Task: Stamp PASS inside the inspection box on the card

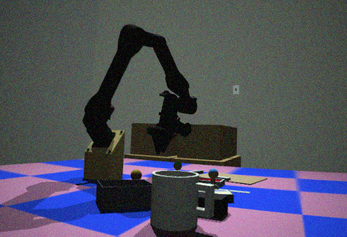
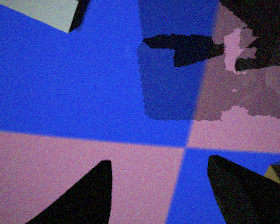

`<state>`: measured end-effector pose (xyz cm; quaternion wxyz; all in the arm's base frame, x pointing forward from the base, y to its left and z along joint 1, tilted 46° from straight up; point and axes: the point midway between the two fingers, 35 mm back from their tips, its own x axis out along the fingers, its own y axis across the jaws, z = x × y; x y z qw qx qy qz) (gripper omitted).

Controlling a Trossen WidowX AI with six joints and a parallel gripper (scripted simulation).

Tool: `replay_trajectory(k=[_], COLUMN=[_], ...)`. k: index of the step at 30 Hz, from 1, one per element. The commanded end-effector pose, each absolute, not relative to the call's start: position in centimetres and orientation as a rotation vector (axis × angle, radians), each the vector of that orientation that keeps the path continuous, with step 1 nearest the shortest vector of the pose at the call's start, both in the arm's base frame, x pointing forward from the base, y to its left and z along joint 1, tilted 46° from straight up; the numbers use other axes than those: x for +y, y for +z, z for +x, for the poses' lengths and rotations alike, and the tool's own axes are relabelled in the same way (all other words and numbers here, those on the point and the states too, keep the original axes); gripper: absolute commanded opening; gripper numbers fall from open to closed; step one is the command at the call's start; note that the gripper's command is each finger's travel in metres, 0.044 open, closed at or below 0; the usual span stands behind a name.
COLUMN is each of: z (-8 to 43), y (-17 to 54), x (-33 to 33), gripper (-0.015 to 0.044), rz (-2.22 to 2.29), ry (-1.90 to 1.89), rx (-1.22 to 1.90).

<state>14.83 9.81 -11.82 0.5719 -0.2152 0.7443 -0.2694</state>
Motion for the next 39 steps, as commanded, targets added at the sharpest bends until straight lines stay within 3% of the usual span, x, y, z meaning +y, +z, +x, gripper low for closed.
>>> replay_trajectory(k=[1,4,39], z=[21.2,23.0,23.0], y=[-8.4,-7.1,-10.2], x=[7.5,6.5,3.6], gripper=[0.0220,0.0220,0.0220], rz=[-0.544,-0.563,-0.563], ry=[-0.657,-0.683,-0.682], rx=[1.559,1.487,1.486])
